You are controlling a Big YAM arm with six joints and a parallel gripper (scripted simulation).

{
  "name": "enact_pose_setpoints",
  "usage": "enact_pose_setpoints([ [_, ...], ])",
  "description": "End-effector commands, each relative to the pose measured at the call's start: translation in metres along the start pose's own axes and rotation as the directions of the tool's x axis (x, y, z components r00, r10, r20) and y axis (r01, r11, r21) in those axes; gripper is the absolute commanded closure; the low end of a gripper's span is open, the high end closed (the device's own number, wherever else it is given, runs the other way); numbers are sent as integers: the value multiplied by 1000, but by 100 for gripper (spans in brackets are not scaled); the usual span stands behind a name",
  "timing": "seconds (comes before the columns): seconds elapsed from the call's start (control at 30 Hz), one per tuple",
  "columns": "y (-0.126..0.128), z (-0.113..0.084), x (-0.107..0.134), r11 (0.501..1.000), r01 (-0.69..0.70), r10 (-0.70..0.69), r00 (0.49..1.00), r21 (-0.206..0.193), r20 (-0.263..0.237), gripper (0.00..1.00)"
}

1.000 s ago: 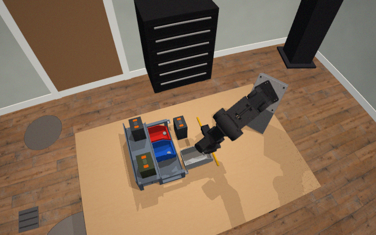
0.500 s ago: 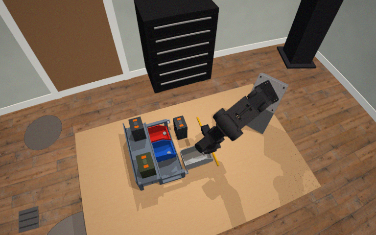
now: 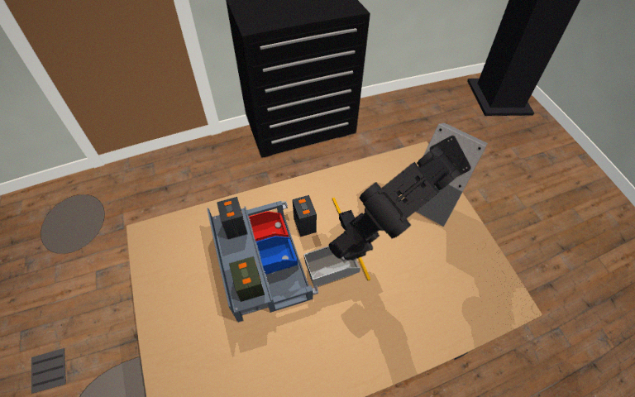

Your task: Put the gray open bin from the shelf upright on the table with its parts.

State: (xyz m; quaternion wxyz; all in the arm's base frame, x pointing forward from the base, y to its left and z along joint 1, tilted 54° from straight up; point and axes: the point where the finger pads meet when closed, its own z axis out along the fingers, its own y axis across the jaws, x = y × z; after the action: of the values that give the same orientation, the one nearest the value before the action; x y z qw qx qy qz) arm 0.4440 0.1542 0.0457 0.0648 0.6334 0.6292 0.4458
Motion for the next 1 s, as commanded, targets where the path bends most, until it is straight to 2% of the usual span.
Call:
enact_pose_setpoints([
  [0.0,-9,-2,0,1000,-2,2,1000,-2,0,100],
  [0.97,-9,0,0,1000,-2,2,1000,0,-1,100],
])
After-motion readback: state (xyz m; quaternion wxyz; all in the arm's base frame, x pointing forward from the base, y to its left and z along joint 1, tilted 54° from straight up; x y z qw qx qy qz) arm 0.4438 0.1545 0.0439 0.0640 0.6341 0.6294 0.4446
